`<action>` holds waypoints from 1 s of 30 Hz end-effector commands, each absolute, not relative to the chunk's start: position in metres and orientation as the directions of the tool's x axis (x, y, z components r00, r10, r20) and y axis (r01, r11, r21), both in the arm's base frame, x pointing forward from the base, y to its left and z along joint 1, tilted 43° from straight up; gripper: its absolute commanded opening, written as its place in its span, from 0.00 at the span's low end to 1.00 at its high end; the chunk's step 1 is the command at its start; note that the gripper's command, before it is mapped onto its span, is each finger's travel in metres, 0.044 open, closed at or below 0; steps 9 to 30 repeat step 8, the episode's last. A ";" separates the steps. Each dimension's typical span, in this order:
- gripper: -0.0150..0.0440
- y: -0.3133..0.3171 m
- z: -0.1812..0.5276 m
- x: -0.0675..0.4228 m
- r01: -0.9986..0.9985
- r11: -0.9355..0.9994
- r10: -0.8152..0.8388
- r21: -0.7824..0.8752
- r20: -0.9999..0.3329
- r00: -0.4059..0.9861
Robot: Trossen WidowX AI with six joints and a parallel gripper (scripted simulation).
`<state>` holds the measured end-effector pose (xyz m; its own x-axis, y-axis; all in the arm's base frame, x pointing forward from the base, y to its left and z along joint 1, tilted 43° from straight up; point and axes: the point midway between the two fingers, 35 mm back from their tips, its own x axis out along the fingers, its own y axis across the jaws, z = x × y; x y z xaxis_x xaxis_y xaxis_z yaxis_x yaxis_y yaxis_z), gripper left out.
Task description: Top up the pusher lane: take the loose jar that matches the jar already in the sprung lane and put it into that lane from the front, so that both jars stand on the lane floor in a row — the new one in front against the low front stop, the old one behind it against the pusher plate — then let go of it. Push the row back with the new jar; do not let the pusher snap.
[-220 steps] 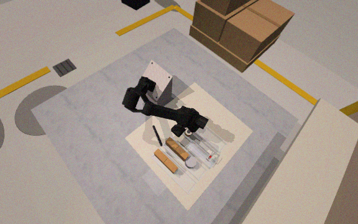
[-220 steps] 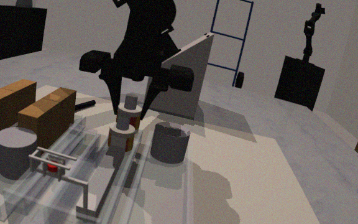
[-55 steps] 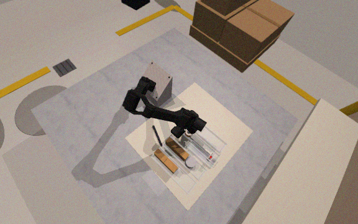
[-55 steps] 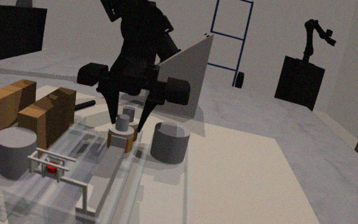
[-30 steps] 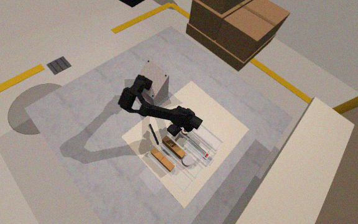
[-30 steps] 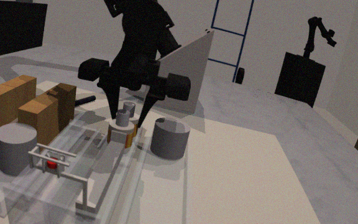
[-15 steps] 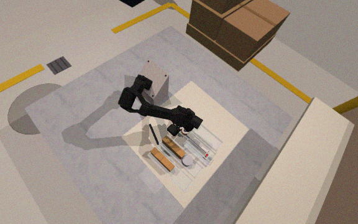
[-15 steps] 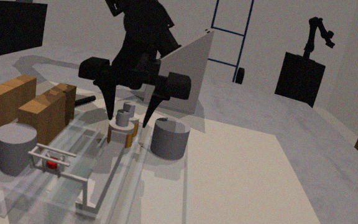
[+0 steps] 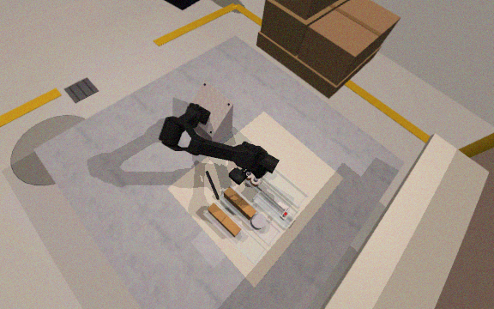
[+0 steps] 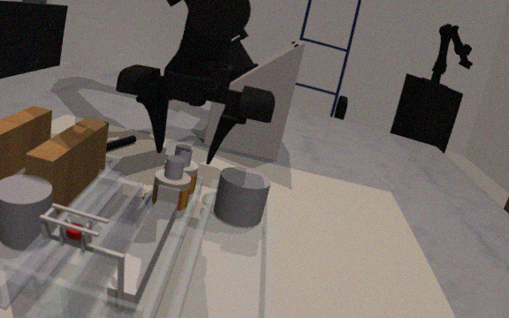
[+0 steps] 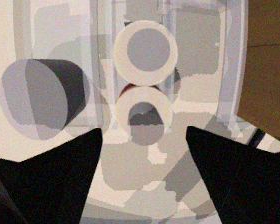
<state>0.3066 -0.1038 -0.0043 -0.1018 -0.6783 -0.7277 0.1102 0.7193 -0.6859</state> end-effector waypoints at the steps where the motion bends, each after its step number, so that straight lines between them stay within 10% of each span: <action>1: 0.76 -0.101 -0.005 0.295 0.112 0.722 -0.675 -0.682 -0.731 -0.104; 30: 0.76 -0.097 -0.005 0.272 0.111 0.722 -0.674 -0.682 -0.731 -0.105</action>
